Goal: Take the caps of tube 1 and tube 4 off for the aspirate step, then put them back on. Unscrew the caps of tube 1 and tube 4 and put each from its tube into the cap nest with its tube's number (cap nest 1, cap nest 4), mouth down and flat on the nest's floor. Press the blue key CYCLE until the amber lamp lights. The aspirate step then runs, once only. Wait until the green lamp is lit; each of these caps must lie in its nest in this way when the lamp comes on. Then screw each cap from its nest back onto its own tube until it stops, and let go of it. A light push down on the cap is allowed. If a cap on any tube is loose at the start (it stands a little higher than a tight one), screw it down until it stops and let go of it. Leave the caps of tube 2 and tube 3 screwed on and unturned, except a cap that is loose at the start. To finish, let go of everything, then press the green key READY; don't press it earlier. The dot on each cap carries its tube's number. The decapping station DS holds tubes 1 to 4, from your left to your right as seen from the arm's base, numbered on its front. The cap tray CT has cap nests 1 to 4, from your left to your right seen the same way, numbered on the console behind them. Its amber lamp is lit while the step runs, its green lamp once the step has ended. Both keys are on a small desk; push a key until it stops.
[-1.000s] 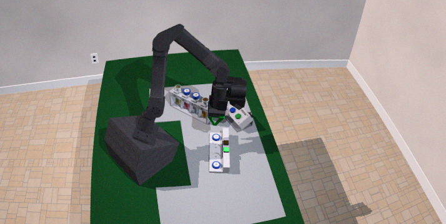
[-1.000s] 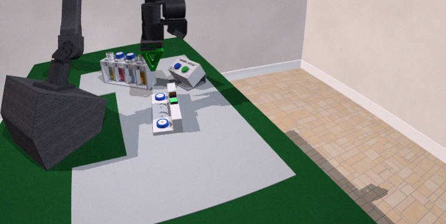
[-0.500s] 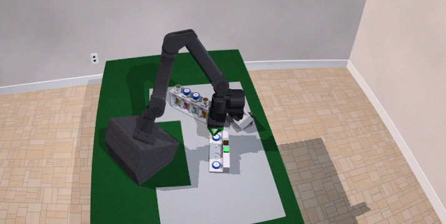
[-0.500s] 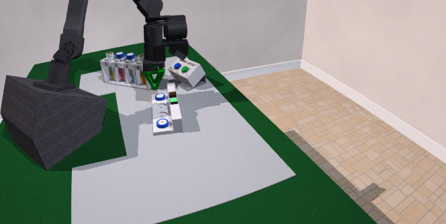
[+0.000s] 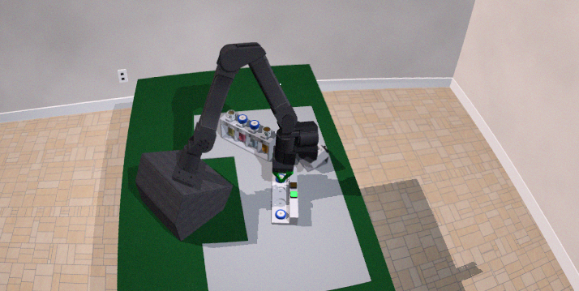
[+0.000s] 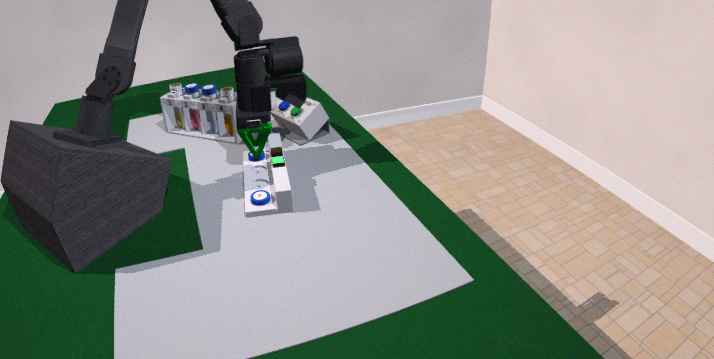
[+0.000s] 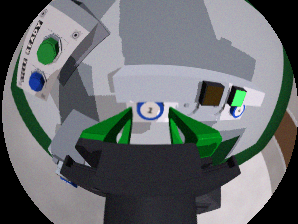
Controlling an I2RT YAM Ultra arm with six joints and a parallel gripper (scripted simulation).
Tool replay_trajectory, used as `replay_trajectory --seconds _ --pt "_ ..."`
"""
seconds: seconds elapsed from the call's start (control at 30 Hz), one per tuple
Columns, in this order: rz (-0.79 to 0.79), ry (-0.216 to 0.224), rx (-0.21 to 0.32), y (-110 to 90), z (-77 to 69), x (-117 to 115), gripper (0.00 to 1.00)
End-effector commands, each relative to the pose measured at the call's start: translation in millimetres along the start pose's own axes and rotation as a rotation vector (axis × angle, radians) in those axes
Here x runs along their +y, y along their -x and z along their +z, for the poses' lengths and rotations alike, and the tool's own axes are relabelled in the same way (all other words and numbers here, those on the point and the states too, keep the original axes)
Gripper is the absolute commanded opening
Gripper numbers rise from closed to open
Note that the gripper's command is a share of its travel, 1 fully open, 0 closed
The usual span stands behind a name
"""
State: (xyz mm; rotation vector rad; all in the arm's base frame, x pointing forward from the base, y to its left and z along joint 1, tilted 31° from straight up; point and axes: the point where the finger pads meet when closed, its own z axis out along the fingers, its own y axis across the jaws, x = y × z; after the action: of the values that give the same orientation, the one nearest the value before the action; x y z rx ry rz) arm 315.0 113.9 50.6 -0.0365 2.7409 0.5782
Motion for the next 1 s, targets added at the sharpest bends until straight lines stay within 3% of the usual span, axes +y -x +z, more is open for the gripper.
replay_trajectory --seconds 0.0,0.97 --pt "-0.004 0.003 -0.022 5.6 -1.5 1.1 0.47" --pt "-0.004 0.003 -0.022 3.4 8.2 1.1 0.47"
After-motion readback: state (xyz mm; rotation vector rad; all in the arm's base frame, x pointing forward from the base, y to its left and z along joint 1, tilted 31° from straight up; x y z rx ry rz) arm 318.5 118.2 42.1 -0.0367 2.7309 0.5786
